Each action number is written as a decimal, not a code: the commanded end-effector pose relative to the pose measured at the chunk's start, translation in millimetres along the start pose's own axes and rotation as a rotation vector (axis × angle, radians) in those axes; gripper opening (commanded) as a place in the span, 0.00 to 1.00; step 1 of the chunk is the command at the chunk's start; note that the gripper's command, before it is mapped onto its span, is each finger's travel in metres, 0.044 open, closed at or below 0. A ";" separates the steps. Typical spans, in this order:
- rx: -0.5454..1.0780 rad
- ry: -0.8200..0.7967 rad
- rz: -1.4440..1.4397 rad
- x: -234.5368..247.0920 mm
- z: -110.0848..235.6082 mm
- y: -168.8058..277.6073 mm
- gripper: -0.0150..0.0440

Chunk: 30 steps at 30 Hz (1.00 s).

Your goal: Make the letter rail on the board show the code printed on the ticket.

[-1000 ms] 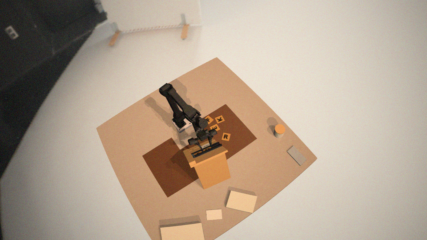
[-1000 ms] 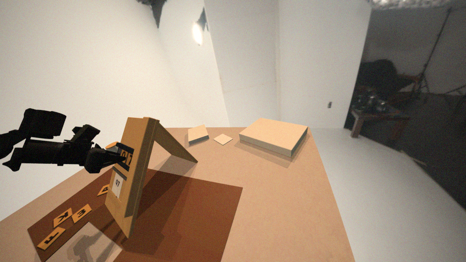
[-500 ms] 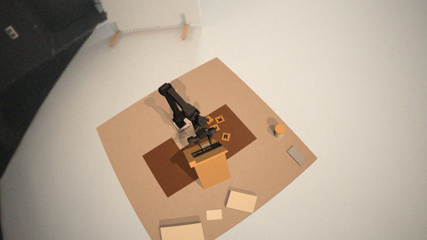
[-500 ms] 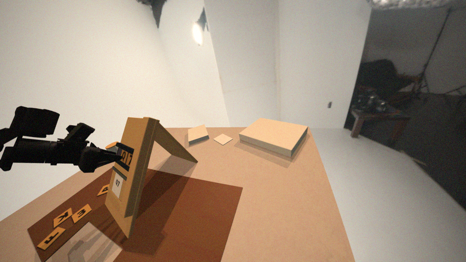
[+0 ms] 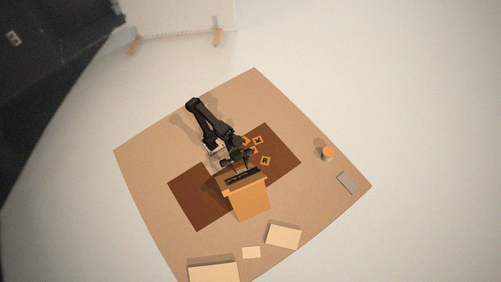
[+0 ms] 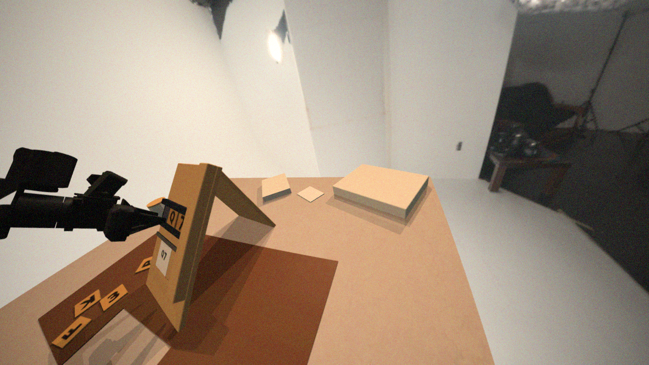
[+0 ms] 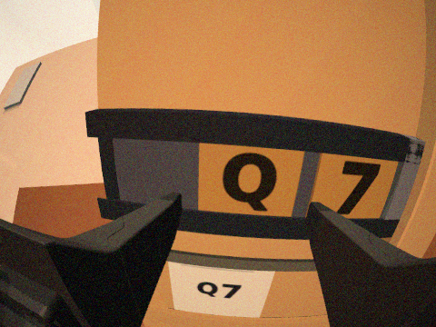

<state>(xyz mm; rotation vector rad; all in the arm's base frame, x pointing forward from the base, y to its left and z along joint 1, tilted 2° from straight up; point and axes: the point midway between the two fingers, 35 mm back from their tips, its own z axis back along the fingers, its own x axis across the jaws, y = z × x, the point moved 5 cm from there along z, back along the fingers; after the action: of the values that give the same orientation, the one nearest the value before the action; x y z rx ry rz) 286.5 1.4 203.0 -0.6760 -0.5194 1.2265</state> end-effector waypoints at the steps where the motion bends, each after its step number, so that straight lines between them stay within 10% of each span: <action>1: -0.004 0.002 -0.006 -0.2 3.3 0.0 0.75; 30: -0.003 0.002 -0.006 -0.4 15.5 1.1 0.75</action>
<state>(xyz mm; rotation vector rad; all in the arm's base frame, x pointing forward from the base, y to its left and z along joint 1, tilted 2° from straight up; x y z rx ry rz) 276.2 4.4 210.6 -0.6750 -0.5185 1.2269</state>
